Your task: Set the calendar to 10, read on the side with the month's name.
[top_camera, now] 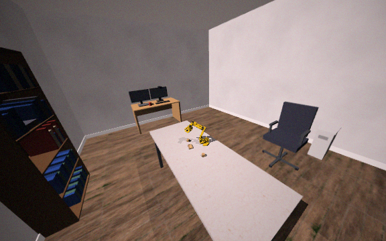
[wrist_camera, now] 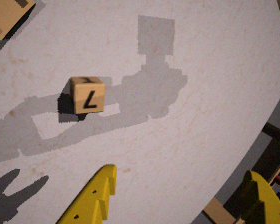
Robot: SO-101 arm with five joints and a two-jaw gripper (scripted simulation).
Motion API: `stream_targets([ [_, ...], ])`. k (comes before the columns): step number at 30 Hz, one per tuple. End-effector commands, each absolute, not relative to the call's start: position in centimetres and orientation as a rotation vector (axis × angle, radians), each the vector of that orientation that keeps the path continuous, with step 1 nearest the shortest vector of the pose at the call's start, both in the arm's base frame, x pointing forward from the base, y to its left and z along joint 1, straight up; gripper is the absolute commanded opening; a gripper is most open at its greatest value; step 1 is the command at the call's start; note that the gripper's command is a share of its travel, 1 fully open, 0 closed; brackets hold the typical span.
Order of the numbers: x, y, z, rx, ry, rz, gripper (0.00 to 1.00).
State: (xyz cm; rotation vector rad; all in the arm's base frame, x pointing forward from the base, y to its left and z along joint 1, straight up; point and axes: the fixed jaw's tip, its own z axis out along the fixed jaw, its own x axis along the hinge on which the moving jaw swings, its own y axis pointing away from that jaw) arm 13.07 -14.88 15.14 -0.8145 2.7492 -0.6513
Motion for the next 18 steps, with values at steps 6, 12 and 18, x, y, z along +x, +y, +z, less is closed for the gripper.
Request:
stream_targets([
  [6, 16.2, -11.9, 16.2, -1.132, 2.546, -0.688, 0.35],
  [12, 18.6, -8.0, 16.1, -1.439, 2.346, -0.640, 0.35],
  [18, 19.8, -4.7, 16.0, -1.654, 2.170, -0.600, 0.35],
])
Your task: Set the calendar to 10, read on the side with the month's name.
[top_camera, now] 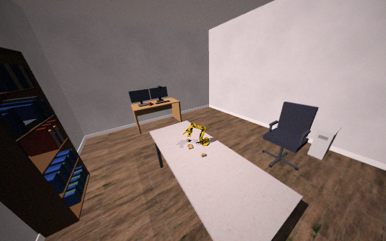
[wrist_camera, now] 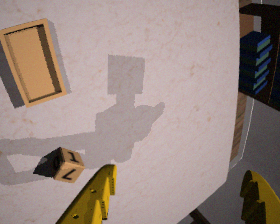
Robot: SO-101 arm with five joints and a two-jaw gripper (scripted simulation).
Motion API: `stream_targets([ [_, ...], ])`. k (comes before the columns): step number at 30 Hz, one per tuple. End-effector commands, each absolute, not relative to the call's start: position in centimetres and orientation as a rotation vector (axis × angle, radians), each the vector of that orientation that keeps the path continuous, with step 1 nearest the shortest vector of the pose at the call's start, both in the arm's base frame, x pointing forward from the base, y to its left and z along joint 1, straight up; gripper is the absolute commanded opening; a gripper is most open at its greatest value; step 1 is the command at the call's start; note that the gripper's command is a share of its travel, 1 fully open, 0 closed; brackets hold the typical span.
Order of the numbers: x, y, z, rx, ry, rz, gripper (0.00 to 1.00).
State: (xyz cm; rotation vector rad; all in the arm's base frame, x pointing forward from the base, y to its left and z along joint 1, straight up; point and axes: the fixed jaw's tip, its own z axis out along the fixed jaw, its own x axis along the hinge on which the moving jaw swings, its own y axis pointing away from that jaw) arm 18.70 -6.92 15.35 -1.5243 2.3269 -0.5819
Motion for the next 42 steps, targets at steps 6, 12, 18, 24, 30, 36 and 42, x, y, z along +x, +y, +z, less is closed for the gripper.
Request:
stream_targets([
  [6, 20.4, 0.7, 15.8, -1.945, 1.868, -0.532, 0.35],
  [12, 19.6, 5.9, 15.7, -2.184, 1.536, -0.462, 0.35],
  [18, 18.4, 9.4, 15.6, -2.313, 1.291, -0.416, 0.35],
  [24, 16.2, 12.9, 15.5, -2.432, 1.008, -0.359, 0.35],
  [30, 14.6, 14.8, 15.5, -2.488, 0.835, -0.324, 0.35],
  [36, 13.6, 15.8, 15.4, -2.516, 0.730, -0.303, 0.35],
  [42, 13.1, 16.3, 15.4, -2.527, 0.681, -0.294, 0.35],
])
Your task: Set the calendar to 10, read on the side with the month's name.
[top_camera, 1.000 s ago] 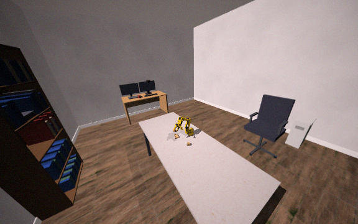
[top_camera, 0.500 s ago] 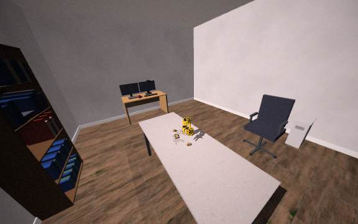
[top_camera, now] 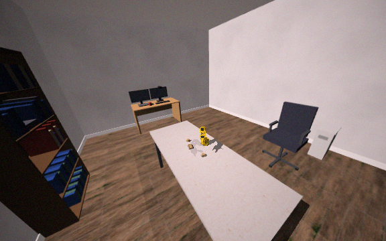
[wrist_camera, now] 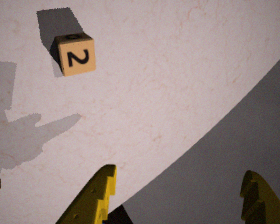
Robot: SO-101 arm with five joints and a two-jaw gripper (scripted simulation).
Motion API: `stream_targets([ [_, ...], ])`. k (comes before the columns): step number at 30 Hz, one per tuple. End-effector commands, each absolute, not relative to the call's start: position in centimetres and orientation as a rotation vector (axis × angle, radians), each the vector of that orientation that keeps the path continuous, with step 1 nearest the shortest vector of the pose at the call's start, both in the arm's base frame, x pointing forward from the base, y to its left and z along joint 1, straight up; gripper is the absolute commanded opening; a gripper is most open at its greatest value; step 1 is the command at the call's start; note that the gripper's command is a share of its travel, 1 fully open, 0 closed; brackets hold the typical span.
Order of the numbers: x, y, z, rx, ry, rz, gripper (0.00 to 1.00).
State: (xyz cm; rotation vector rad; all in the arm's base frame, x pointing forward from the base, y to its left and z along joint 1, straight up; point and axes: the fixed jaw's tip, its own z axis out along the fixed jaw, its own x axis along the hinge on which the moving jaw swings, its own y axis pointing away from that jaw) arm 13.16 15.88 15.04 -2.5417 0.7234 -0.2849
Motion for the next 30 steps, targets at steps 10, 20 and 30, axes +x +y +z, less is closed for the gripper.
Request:
stream_targets([
  [10, 13.0, 16.3, 15.2, -2.537, 0.679, -0.288, 0.35],
  [20, 13.2, 16.6, 11.4, -2.731, 0.731, -0.188, 0.35],
  [30, 12.9, 16.1, 7.5, -2.932, 0.785, -0.069, 0.35],
])
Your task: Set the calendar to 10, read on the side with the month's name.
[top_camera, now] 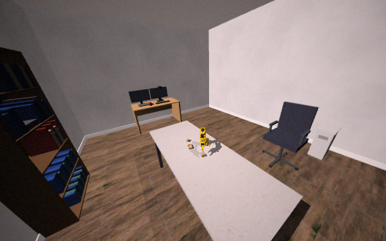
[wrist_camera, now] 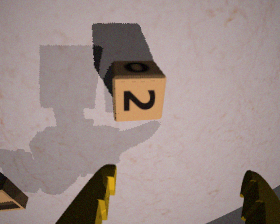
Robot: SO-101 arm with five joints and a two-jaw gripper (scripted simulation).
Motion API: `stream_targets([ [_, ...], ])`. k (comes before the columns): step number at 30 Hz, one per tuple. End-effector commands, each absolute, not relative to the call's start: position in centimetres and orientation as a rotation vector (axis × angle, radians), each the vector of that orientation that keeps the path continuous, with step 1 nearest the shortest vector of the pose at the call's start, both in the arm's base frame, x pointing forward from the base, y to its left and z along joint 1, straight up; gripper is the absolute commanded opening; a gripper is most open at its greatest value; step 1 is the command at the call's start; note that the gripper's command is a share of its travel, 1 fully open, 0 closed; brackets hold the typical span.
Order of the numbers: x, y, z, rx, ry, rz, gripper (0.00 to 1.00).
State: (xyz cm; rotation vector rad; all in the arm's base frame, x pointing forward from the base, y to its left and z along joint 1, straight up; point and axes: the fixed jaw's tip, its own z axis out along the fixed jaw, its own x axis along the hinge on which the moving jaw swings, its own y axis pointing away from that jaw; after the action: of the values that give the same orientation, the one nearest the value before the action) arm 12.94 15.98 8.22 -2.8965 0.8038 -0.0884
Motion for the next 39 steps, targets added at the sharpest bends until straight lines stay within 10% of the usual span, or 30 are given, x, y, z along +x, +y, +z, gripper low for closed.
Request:
stream_targets([
  [1, 12.8, 16.1, 7.2, -2.948, 0.789, -0.058, 0.35],
  [39, 12.2, 15.7, 5.6, -3.022, 0.765, -0.016, 0.35],
])
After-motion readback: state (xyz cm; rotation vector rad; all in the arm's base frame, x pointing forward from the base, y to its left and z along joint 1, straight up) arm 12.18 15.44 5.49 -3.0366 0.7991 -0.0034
